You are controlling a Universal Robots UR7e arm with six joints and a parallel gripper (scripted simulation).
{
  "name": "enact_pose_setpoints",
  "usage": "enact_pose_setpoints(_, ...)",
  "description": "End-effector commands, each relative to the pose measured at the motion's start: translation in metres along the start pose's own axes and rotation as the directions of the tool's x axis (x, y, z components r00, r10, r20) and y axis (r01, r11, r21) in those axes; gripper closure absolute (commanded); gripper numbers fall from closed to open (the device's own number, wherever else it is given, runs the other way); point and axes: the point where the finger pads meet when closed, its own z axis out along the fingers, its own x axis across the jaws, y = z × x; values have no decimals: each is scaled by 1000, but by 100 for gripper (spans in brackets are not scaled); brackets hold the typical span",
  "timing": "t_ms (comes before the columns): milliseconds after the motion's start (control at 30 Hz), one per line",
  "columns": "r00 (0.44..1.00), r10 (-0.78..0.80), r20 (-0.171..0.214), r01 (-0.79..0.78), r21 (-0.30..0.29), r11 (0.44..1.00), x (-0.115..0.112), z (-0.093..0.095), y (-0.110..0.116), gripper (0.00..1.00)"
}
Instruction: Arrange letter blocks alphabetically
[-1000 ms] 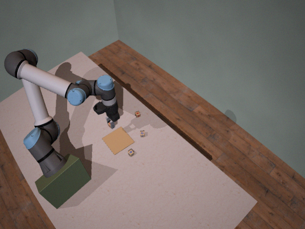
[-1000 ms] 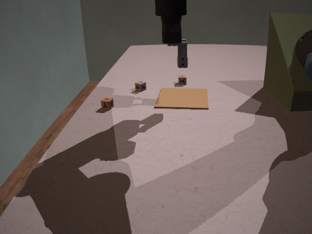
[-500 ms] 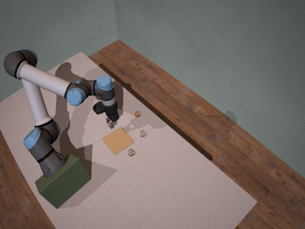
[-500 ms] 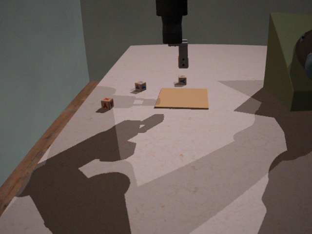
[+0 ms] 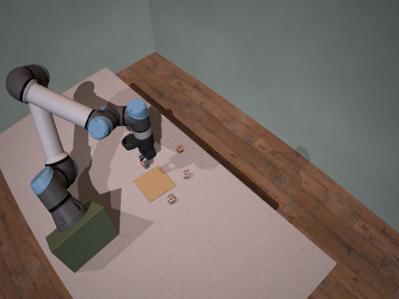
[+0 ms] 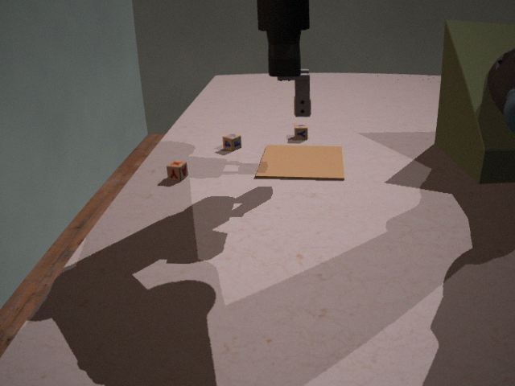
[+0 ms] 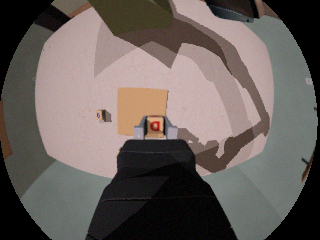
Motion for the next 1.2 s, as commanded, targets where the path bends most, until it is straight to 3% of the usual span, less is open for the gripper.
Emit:
enact_pose_setpoints(0, 1000, 0, 0, 0, 0, 1000, 0, 14, 0, 51)
enact_pose_setpoints(100, 1000, 0, 0, 0, 0, 1000, 0, 19, 0, 51)
enact_pose_setpoints(600, 1000, 0, 0, 0, 0, 1000, 0, 82, 0, 51)
enact_pose_setpoints(1167, 1000, 0, 0, 0, 0, 1000, 0, 89, 0, 51)
